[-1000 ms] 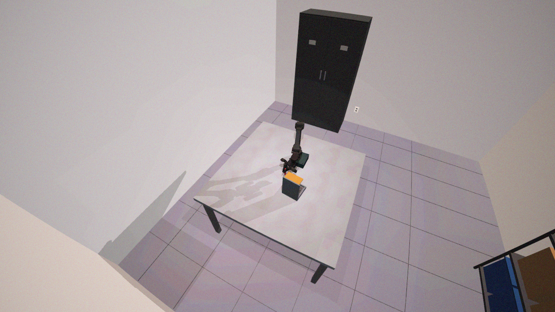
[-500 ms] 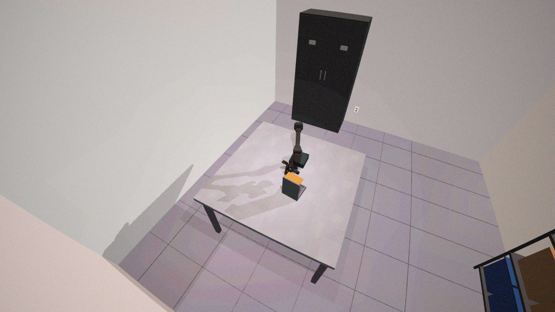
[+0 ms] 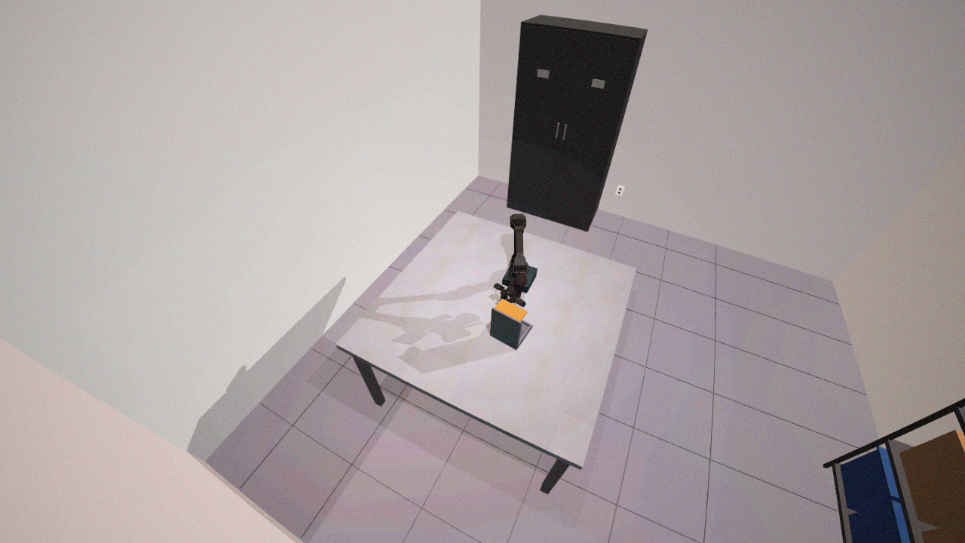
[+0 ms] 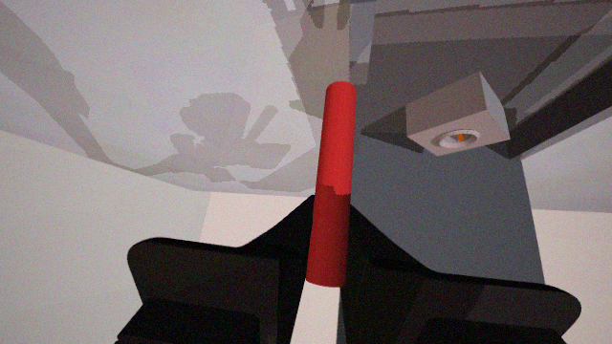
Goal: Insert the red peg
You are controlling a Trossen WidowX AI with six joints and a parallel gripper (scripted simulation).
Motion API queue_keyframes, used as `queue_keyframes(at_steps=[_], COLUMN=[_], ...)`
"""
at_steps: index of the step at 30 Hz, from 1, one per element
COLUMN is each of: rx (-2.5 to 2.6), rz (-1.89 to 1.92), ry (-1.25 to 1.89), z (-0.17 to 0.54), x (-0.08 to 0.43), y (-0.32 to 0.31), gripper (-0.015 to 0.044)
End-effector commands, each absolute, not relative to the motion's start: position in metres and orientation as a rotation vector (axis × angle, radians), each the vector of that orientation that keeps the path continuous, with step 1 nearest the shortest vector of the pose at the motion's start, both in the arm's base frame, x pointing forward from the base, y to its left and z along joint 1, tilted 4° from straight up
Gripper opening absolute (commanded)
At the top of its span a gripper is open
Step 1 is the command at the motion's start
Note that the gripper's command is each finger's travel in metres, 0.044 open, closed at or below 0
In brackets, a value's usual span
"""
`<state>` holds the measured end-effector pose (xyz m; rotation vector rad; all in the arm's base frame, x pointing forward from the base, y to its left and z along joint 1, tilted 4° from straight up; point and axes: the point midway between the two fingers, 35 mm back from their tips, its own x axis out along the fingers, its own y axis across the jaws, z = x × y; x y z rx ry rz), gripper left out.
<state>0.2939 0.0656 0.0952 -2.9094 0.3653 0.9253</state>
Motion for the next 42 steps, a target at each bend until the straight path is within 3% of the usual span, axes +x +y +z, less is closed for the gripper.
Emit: queue_keyframes(at_steps=[1, 30, 42], rx=[-2.917, -2.979, -2.982], rz=[0.924, 0.943, 0.939], ry=[0.348, 0.151, 0.147], z=[0.095, 0.087, 0.09], x=[0.297, 0.31, 0.339], y=[0.075, 0.15, 0.149], gripper=[0.0, 0.0, 0.0])
